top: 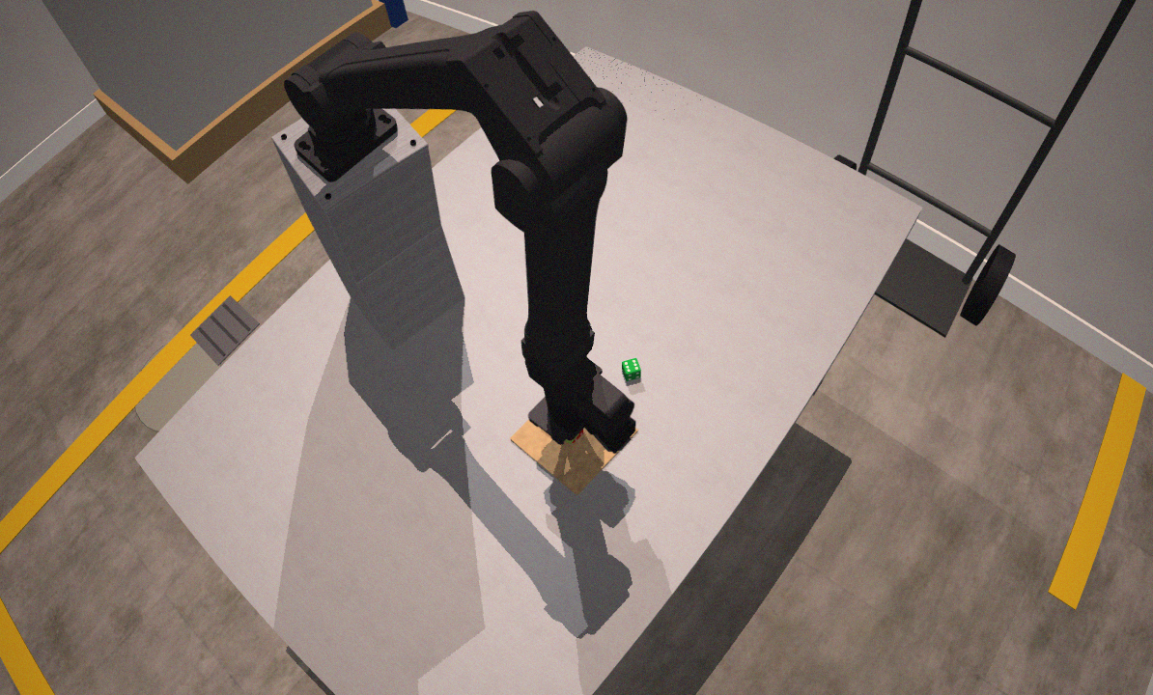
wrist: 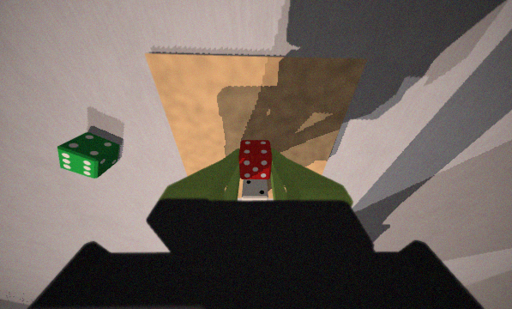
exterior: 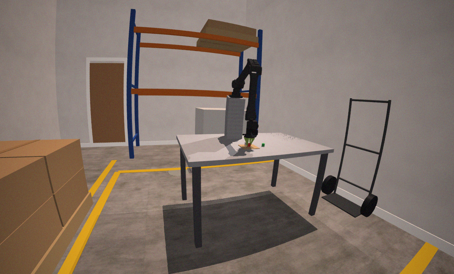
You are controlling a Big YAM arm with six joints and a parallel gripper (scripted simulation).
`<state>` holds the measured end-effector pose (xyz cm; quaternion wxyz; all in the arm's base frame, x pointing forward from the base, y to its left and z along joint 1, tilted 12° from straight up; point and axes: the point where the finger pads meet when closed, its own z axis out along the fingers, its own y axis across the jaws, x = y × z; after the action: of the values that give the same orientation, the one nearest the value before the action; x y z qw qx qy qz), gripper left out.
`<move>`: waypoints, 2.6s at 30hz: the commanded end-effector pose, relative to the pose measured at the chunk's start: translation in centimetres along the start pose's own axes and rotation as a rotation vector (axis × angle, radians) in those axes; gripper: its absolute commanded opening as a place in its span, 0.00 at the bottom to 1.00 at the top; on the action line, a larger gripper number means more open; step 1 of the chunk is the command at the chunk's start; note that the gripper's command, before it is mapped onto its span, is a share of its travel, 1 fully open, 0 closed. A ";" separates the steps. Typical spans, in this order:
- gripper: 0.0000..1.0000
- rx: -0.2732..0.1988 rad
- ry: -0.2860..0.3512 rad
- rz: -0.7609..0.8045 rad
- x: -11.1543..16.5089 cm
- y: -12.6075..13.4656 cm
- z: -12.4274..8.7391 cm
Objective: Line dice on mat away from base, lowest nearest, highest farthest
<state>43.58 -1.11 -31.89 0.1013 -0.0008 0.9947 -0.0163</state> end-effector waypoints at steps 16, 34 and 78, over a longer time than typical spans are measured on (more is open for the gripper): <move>0.39 -0.002 -0.006 0.000 0.0 -0.1 0.4; 0.39 -0.004 -0.012 0.000 -0.6 0.4 -5.5; 1.00 0.001 0.012 0.135 -0.2 3.6 -8.2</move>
<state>42.13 0.16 -23.22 0.1019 0.0257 0.9943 -0.0170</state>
